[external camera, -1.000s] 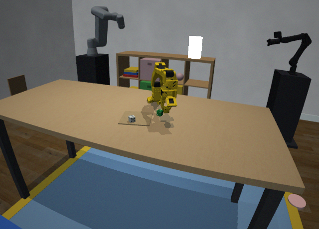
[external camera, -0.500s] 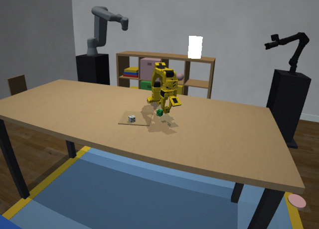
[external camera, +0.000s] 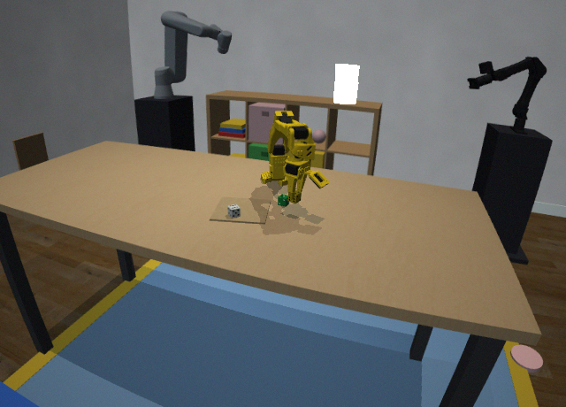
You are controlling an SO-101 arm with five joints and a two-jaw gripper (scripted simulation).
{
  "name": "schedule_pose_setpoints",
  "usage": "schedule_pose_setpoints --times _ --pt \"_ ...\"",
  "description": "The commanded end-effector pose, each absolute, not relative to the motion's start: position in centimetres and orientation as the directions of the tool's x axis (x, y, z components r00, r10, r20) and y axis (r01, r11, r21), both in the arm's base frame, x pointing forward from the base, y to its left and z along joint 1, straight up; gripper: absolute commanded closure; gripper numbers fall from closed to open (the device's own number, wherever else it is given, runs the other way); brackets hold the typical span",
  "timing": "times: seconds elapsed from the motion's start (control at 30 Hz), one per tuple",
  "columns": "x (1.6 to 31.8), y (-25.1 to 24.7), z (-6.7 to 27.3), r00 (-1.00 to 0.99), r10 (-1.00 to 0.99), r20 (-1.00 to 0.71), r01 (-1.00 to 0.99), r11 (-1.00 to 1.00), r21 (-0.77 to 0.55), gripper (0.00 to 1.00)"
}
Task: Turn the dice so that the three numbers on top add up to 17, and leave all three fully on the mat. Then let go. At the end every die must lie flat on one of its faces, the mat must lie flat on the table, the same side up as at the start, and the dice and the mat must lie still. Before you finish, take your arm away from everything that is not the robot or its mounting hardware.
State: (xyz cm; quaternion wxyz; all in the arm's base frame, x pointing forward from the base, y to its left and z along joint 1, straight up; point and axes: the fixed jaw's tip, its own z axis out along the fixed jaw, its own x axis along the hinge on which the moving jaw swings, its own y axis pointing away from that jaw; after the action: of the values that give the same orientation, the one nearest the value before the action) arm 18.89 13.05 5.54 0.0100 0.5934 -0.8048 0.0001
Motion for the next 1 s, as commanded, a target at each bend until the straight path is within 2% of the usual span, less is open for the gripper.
schedule_pose_setpoints --times 0.0,0.13,0.2,0.57,0.97 --pt "19.5 12.9 6.8 -0.142 -0.989 -0.040 -0.989 0.143 -0.047 1.00" --pt "19.5 12.7 6.7 0.014 -0.999 -0.032 -0.999 -0.013 -0.053 1.00" --pt "19.5 12.7 6.7 0.014 -0.999 -0.032 -0.999 -0.013 -0.053 1.00" --pt "19.6 12.1 6.4 0.351 -0.936 -0.012 -0.935 -0.350 -0.061 1.00" --pt "19.6 11.9 6.3 0.488 -0.873 -0.002 -0.871 -0.487 -0.062 1.00"
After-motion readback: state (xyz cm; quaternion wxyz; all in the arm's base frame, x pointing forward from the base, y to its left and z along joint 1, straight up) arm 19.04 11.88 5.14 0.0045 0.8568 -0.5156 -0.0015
